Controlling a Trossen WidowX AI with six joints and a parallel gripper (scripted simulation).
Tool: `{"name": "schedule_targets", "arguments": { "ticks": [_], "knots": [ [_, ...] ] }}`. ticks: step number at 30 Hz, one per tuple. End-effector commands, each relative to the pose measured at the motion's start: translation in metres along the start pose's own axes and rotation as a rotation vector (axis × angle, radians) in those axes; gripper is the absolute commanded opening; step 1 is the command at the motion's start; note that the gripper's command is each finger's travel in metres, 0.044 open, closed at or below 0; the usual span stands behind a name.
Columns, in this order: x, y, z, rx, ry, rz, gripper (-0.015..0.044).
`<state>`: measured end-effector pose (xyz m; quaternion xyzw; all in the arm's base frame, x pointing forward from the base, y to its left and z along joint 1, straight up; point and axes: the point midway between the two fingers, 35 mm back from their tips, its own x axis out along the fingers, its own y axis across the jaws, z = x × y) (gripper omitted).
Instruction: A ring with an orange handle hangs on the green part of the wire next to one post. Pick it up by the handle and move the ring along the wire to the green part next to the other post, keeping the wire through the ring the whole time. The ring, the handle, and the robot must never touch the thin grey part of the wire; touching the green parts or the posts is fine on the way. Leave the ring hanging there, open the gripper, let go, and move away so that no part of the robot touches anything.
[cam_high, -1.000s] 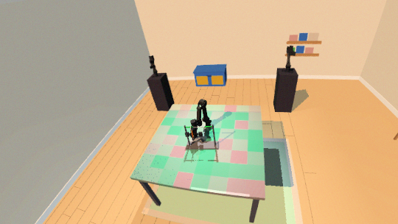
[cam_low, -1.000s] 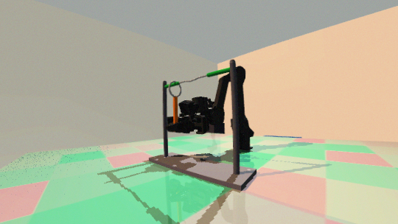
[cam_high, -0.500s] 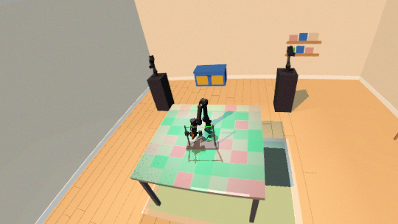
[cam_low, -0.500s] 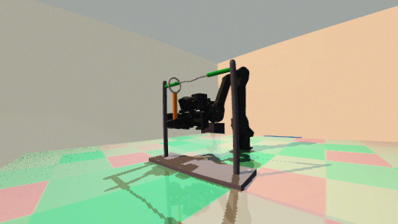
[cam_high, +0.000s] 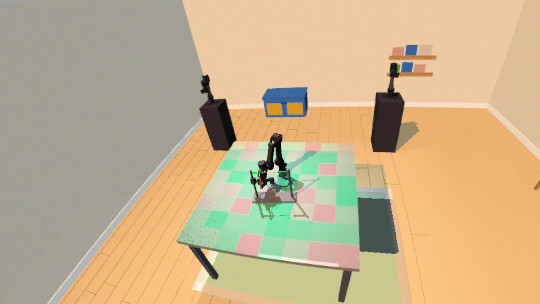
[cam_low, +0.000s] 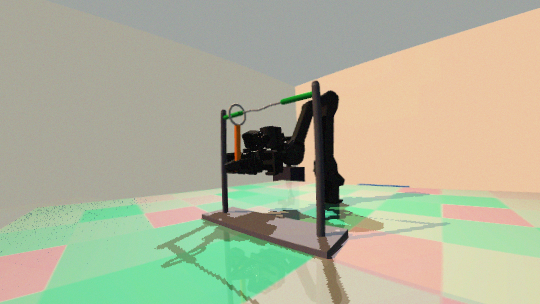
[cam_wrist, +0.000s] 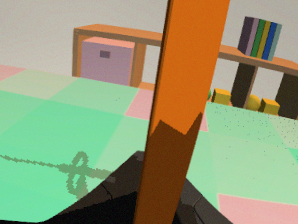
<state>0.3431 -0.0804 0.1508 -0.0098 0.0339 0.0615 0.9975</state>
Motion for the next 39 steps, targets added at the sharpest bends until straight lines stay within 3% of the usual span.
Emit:
{"name": "schedule_targets", "arguments": {
  "ticks": [1,39],
  "knots": [
    [0.000,0.000,0.001,0.004,-0.002,0.004,-0.0150],
    [0.000,0.024,0.001,0.003,-0.002,0.011,-0.0150]
  ]
}}
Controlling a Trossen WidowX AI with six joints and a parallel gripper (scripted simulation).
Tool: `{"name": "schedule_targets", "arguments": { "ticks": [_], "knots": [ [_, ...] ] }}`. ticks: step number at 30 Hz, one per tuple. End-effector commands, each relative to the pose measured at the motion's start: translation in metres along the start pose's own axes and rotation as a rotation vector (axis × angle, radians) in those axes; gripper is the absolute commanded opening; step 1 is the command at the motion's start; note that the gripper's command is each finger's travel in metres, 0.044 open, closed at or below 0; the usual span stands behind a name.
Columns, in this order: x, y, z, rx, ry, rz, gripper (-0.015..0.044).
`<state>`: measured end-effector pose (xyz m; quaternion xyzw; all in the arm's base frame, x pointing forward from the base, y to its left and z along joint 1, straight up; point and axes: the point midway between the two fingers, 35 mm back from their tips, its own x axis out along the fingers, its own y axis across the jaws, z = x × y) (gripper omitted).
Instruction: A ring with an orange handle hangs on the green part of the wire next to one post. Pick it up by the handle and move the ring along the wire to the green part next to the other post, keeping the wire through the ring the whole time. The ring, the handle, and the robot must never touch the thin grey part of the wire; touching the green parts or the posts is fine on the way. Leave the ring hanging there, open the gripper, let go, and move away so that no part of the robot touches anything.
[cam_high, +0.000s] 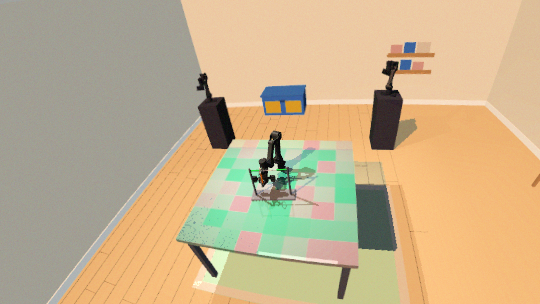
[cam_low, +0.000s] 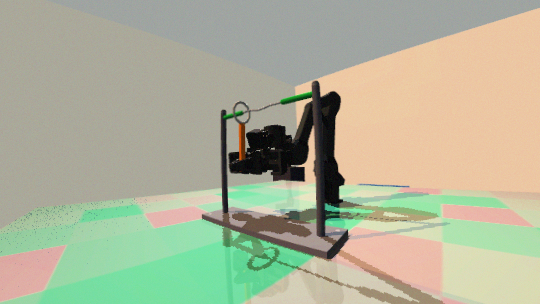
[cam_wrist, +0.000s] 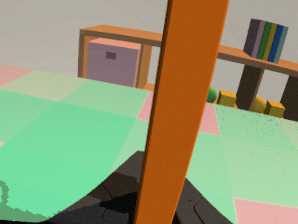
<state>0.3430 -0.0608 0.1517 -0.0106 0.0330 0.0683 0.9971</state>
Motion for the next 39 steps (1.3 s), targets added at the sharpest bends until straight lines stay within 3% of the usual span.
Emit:
{"name": "schedule_targets", "arguments": {
  "ticks": [1,39],
  "knots": [
    [-0.002,0.005,0.000,0.004,0.000,-0.002,-0.0150],
    [-0.001,0.030,-0.001,-0.096,0.000,-0.005,-0.0150]
  ]
}}
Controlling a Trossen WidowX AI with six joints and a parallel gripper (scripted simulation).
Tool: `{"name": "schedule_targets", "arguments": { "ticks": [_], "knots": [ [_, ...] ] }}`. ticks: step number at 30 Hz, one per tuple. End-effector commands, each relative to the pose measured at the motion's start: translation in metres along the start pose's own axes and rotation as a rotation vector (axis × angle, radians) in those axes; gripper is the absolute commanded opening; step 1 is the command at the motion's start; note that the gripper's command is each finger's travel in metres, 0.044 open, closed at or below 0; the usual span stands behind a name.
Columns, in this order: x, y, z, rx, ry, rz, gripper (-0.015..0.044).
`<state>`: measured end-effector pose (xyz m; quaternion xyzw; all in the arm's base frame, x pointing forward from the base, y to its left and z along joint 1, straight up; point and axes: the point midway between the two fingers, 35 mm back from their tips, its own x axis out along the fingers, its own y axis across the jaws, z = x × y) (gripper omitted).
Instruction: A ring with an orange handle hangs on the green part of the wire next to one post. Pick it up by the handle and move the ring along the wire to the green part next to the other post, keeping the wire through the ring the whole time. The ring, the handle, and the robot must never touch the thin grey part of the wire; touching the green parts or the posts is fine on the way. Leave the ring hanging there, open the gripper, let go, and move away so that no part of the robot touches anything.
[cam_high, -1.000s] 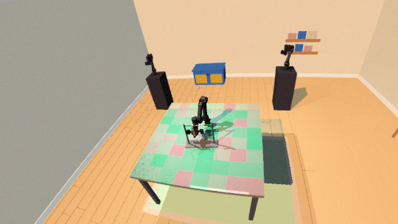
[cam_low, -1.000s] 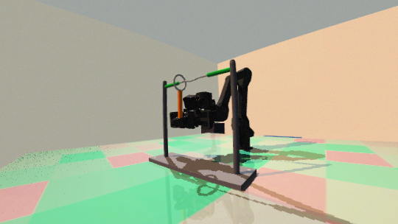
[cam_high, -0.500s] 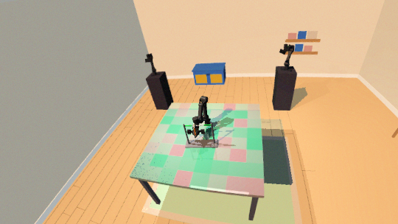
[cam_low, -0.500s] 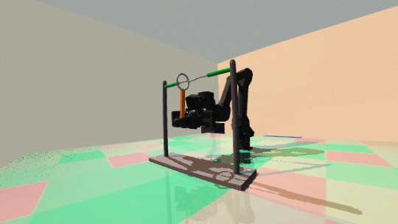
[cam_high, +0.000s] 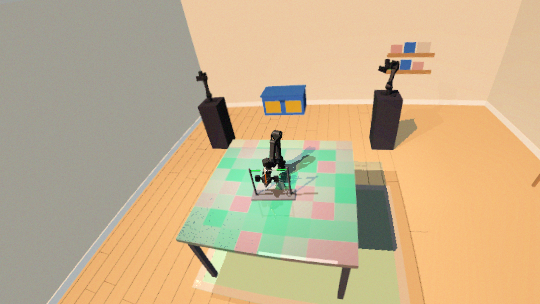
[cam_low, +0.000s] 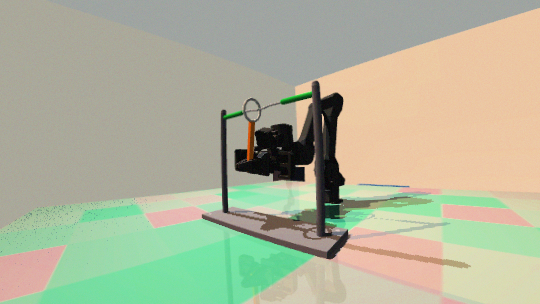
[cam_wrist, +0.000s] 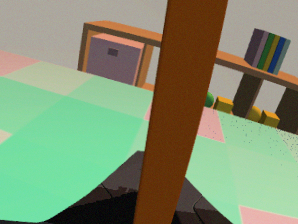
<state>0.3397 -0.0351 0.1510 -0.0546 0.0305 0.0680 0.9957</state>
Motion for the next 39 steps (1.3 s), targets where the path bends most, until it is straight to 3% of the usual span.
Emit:
{"name": "schedule_targets", "arguments": {
  "ticks": [1,39],
  "knots": [
    [-0.001,0.005,0.000,-0.007,-0.001,-0.001,-0.0150],
    [0.000,0.069,0.007,0.197,-0.011,0.034,-0.0150]
  ]
}}
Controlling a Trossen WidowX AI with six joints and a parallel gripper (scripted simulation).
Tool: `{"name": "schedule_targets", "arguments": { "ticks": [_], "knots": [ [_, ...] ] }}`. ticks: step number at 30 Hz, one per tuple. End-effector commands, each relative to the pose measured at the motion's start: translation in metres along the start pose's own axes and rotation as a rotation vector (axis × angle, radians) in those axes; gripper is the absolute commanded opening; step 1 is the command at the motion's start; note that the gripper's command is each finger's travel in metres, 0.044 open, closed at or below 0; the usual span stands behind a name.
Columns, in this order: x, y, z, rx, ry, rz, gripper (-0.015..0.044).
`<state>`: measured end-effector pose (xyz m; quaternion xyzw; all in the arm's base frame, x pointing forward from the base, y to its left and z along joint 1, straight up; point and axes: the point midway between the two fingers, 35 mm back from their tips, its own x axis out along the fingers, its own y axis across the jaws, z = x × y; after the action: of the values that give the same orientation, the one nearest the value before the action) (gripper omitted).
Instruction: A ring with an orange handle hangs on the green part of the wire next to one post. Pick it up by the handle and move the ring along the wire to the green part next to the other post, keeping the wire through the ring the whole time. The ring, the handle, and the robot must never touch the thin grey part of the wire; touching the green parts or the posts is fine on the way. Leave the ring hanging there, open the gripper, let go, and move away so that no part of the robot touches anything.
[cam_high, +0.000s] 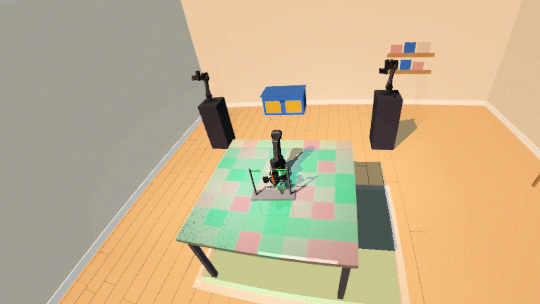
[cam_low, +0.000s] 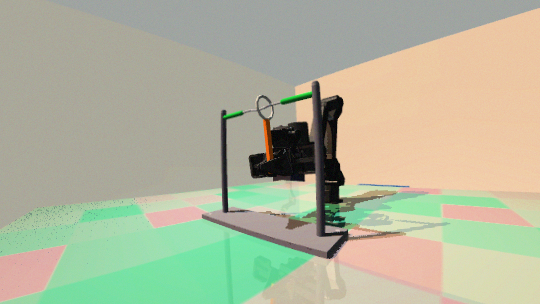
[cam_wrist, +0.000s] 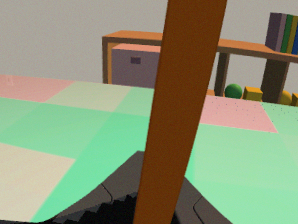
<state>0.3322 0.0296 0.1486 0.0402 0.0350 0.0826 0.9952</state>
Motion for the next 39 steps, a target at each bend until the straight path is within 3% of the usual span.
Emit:
{"name": "schedule_targets", "arguments": {
  "ticks": [1,39],
  "knots": [
    [-0.001,0.005,0.002,0.007,-0.005,-0.001,-0.0150],
    [0.000,0.031,0.000,-0.084,-0.004,0.001,-0.0150]
  ]
}}
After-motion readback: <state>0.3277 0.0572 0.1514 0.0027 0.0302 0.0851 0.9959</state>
